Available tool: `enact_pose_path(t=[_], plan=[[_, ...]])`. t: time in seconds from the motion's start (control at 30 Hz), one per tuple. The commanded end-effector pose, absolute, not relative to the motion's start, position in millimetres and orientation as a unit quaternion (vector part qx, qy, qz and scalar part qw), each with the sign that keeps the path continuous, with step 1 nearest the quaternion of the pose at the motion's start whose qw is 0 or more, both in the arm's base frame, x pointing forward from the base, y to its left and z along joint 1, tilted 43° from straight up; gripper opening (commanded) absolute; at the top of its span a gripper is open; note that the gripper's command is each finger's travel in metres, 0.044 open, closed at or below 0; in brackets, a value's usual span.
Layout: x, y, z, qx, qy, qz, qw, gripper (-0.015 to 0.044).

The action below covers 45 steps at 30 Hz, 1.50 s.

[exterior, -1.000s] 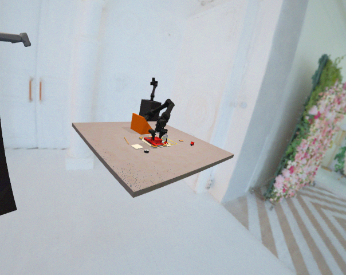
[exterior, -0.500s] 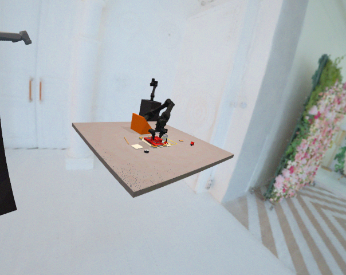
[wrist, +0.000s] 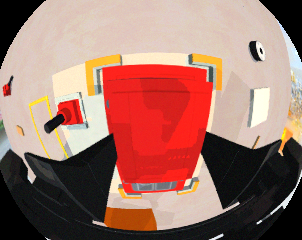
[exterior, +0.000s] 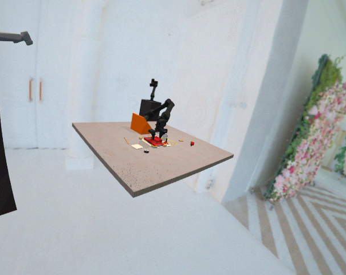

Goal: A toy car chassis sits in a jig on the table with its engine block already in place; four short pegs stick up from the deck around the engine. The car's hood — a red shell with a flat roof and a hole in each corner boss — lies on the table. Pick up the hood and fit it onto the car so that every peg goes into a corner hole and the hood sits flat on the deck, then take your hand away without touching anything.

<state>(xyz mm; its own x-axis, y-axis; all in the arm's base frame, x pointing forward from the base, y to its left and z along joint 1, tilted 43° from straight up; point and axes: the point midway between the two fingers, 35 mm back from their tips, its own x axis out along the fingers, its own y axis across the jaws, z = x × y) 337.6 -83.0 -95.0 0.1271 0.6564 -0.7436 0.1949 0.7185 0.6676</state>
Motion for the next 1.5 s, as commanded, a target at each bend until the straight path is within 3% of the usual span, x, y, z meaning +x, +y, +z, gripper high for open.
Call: enact_pose_path(t=[0.0, 0.97, 1.47], plan=[[338.1, -81.6, -96.1, 0.336, 0.637, 0.171, 0.672, 0.0], [339.2, -75.7, -103.1, 0.334, 0.638, 0.172, 0.673, 0.0], [339.3, -75.1, -103.6, 0.334, 0.638, 0.172, 0.673, 0.0394]])
